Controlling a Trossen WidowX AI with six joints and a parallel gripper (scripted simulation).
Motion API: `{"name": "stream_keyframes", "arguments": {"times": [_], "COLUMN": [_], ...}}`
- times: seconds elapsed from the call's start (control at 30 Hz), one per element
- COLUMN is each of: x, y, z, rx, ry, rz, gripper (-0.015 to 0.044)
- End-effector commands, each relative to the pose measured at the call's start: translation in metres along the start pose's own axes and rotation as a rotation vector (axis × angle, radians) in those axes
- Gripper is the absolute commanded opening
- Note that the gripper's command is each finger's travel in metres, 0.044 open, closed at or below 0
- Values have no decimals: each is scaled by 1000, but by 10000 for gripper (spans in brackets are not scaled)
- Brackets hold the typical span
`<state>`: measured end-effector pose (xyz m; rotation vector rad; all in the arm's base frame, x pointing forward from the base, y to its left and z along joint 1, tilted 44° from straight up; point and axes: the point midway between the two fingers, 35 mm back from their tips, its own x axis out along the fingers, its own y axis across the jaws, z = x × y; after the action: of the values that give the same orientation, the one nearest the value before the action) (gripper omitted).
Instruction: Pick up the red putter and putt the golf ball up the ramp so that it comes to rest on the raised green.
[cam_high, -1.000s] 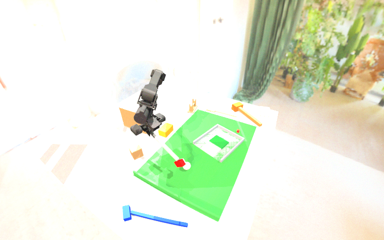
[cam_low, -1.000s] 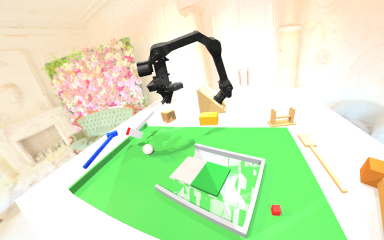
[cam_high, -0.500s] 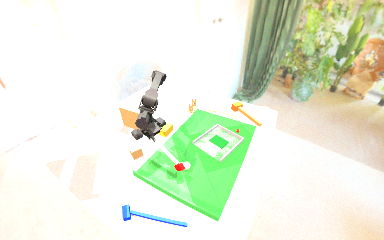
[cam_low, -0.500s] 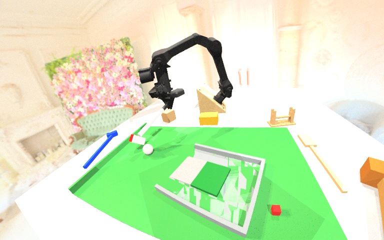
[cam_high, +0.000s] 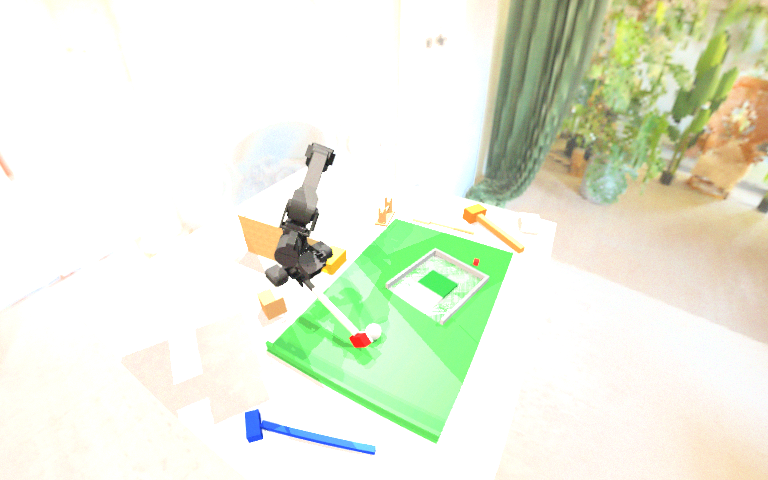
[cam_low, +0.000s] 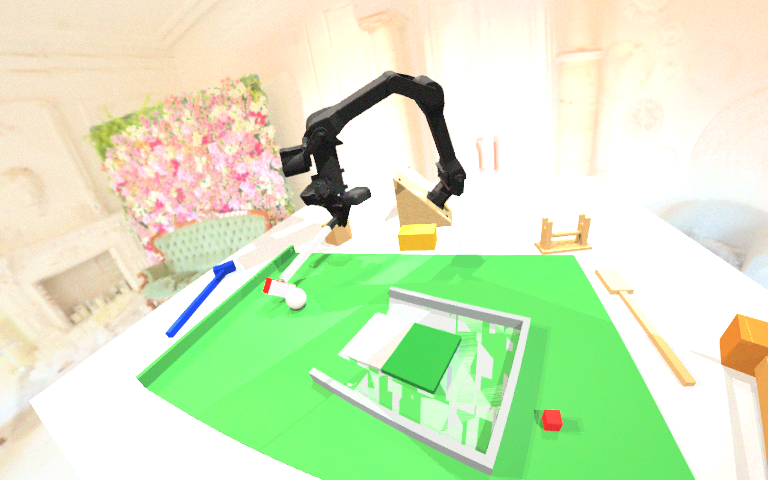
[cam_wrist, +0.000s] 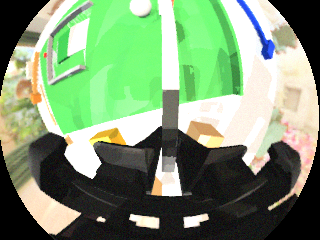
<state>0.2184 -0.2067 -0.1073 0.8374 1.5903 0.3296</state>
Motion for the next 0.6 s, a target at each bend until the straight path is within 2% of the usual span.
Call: {"name": "stream_keyframes", "arguments": {"times": [0.0, 0.3, 0.57], "x": [0, 0, 3], "y": [0, -1, -27], "z": [0, 0, 0], "rx": [0, 0, 4], "ry": [0, 0, -7], "rz": [0, 0, 4], "gripper": [0, 0, 0]}}
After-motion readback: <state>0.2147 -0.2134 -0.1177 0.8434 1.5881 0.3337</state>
